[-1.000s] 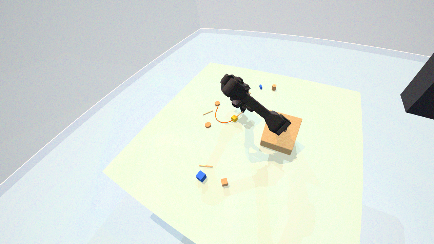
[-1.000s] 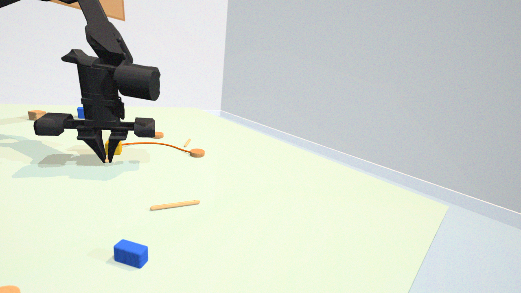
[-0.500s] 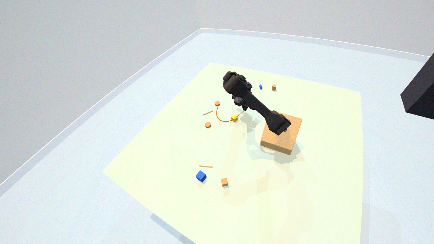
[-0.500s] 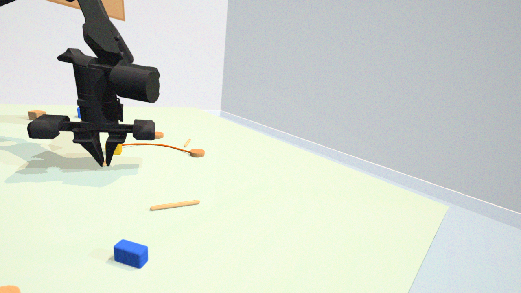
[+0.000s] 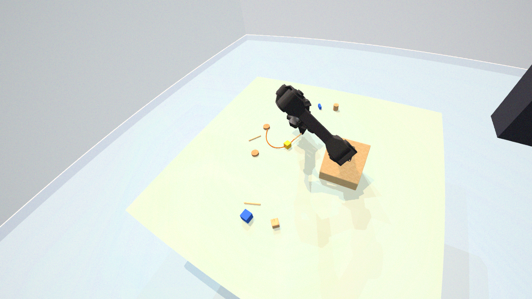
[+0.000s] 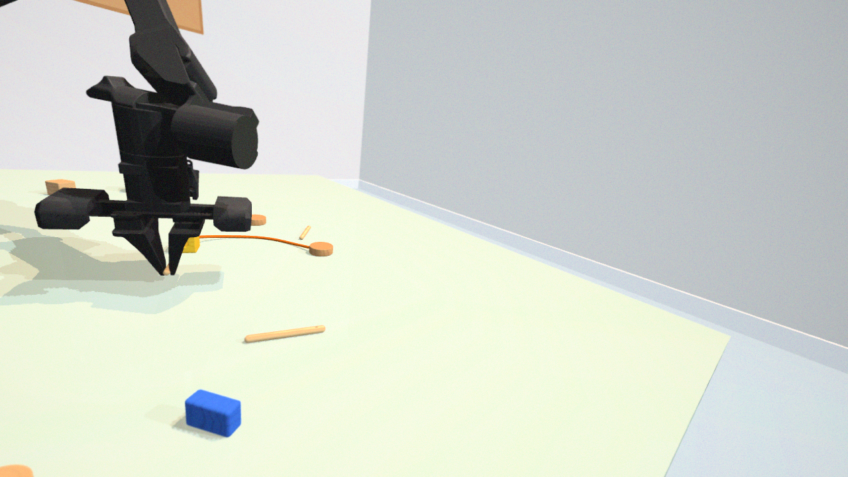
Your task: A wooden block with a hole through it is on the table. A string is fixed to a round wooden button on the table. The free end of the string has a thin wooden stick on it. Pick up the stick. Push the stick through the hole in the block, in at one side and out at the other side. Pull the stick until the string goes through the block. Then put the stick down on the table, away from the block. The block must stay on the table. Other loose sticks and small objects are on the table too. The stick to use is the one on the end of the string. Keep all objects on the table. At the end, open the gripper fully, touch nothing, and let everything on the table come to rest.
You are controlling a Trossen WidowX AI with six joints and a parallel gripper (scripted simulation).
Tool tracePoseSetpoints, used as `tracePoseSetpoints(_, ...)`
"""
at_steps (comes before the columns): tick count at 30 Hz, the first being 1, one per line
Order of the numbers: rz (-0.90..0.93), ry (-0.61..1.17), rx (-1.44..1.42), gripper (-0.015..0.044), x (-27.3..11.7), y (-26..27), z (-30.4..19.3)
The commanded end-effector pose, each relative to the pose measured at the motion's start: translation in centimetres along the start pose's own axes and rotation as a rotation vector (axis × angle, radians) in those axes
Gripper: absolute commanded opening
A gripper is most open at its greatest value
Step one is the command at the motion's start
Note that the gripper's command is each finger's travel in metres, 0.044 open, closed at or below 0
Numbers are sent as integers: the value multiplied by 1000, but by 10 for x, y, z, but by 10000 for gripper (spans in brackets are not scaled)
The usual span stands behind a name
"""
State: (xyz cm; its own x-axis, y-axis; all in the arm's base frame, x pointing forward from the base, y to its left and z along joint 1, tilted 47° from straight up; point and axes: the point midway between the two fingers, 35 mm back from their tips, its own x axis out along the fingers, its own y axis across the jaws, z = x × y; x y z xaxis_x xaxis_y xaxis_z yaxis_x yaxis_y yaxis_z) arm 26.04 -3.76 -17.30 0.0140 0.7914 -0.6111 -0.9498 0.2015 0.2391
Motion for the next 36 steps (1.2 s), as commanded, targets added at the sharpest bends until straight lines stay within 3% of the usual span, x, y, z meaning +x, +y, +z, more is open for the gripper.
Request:
tracePoseSetpoints(1,-10,3,-5,0,6,0,-9)
tracePoseSetpoints(7,-17,3,-3,0,11,1,-14)
tracePoseSetpoints(15,-18,1,-3,210,-1,-1,-12)
tracePoseSetpoints(20,-22,2,-5,210,-69,0,-5)
tracePoseSetpoints(24,-22,2,-5,210,-72,0,-5)
tracePoseSetpoints(30,-46,3,-1,367,-71,-4,-7)
tracePoseSetpoints(33,-43,4,-2,440,-94,-3,-4)
tracePoseSetpoints(36,-43,4,-2,440,-97,-3,-4)
